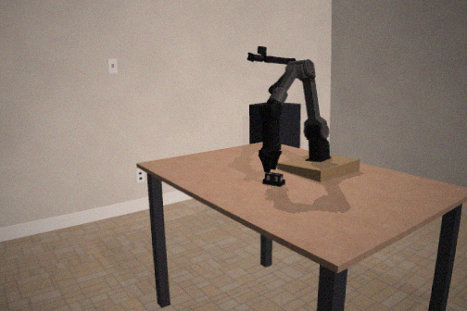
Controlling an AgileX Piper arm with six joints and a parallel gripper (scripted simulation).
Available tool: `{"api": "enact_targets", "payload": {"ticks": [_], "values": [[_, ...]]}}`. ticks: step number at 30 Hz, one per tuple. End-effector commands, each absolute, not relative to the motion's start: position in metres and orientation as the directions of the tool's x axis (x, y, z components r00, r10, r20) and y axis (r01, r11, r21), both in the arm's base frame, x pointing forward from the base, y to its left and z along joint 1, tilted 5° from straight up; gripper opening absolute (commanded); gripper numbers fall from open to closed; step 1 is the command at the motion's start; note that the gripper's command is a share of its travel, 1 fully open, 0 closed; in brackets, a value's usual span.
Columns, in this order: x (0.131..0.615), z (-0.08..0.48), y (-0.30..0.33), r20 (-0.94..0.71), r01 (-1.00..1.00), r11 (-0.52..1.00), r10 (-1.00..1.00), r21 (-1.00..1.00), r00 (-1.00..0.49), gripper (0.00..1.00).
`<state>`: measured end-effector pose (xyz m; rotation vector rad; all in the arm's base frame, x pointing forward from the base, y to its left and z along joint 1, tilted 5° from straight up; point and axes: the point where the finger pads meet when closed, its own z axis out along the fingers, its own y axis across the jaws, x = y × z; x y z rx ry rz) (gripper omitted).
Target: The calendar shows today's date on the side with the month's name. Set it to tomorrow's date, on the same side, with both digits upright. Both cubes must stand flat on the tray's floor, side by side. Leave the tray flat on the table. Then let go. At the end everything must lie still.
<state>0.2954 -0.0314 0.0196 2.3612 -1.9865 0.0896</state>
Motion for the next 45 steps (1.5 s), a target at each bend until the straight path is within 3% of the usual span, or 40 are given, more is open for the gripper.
{"api": "enact_targets", "payload": {"ticks": [1, 45], "values": [[0.295, 0.019, -0.032, 0.080, -0.985, -0.170, -0.982, 0.007, 0.170, 0.61], [0.295, -0.009, -0.034, 0.080, -0.985, -0.170, -0.982, 0.007, 0.170, 0.61]]}}
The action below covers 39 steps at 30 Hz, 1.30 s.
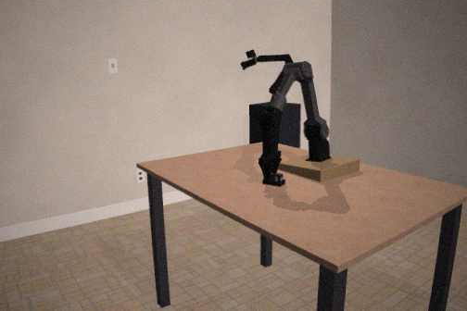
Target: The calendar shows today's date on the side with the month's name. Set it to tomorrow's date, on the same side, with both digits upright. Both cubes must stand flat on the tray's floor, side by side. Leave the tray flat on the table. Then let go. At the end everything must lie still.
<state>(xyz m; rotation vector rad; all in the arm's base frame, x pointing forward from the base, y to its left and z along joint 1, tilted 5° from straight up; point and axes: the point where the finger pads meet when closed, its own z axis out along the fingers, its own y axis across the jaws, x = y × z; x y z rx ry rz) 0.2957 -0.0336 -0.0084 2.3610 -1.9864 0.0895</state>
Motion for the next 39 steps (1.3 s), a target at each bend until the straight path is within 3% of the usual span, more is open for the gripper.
{"api": "enact_targets", "payload": {"ticks": [1, 28, 29, 39], "values": [[0.2952, -0.0090, -0.0340, 0.080, -0.985, -0.170, -0.982, 0.007, 0.170, 0.61], [0.2952, -0.0090, -0.0340, 0.080, -0.985, -0.170, -0.982, 0.007, 0.170, 0.61], [0.2952, -0.0090, -0.0340, 0.080, -0.985, -0.170, -0.982, 0.007, 0.170, 0.36], [0.2952, -0.0090, -0.0340, 0.080, -0.985, -0.170, -0.982, 0.007, 0.170, 0.36]]}}
